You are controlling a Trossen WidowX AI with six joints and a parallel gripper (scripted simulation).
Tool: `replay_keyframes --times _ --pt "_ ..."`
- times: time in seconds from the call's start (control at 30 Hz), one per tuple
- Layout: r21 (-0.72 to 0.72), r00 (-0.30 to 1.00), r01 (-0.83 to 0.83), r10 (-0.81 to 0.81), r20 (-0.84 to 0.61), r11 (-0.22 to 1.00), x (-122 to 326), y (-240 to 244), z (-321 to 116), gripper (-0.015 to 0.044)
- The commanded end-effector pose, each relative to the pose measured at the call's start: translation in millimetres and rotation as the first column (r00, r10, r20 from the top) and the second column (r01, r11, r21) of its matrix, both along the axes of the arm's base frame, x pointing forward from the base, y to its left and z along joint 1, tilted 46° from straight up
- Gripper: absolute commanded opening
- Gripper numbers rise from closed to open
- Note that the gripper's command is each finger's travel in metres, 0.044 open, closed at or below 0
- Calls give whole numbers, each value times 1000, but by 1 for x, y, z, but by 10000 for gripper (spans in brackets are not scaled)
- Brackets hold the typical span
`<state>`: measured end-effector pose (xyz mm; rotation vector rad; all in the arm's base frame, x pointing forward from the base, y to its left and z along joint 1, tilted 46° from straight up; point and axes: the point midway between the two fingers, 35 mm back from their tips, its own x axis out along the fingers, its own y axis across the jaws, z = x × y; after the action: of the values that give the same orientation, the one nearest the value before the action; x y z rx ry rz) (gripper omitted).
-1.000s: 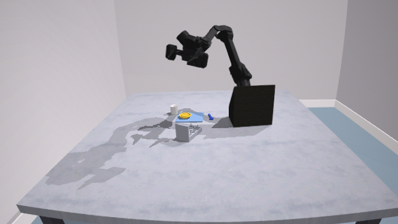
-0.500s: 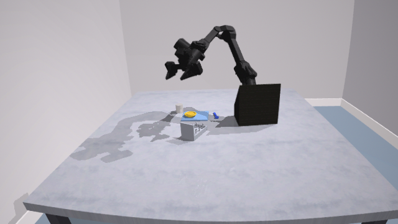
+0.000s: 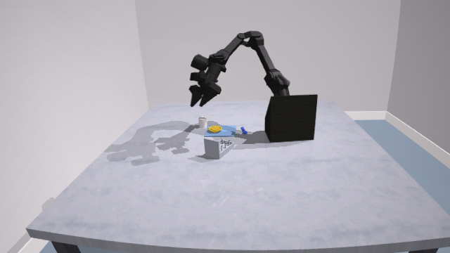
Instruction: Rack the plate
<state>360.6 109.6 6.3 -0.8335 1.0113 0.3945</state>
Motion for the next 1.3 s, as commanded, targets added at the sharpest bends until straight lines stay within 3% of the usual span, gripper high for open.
replay_keyframes --times 0.0,0.4,0.77,0.87,1.27 --pt "-47 991 137 -137 -8 989 4 -30 -1 400" --pt "-186 876 479 -482 33 858 1 -114 7 400" --pt "-307 676 725 -723 144 617 -17 -193 26 400" --pt "-327 629 762 -758 174 558 -23 -209 32 400" --pt "-329 626 765 -760 175 554 -22 -216 26 400"
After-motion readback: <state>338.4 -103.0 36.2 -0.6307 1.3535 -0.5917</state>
